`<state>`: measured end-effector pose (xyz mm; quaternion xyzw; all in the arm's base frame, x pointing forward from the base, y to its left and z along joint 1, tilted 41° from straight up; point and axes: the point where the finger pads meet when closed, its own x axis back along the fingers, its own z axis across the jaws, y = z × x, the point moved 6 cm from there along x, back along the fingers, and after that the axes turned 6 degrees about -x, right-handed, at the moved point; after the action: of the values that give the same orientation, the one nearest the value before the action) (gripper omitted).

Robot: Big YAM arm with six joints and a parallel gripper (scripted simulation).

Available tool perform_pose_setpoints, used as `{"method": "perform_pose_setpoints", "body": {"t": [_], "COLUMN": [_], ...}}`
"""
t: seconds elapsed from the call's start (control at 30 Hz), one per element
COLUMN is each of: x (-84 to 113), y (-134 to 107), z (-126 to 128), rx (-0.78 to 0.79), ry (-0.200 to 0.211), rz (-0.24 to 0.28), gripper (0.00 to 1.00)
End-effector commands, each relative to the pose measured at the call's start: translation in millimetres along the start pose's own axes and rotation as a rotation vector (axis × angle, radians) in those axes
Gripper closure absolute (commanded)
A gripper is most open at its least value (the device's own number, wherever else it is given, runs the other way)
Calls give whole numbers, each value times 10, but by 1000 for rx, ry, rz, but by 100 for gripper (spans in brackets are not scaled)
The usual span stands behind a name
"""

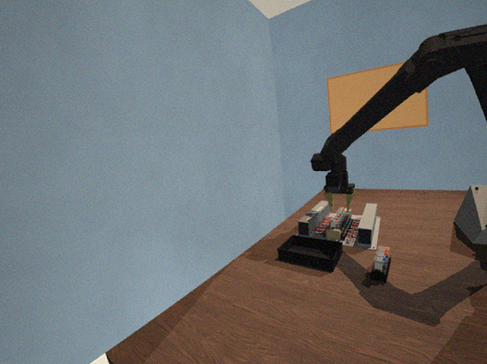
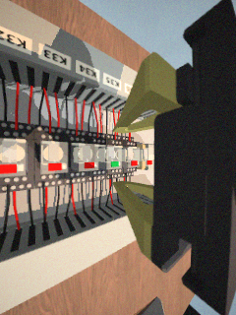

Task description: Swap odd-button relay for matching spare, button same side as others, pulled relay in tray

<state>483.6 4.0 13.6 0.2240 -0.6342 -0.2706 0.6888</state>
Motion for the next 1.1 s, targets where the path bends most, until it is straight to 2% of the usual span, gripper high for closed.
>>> {"method": "perform_pose_setpoints", "body": {"t": [0.0,1.07], "x": [166,112], "y": [75,39], "z": [-108,-87], "rx": [29,17], "ry": [-42,-27], "rz": [1,-1], "gripper": [41,41]}}
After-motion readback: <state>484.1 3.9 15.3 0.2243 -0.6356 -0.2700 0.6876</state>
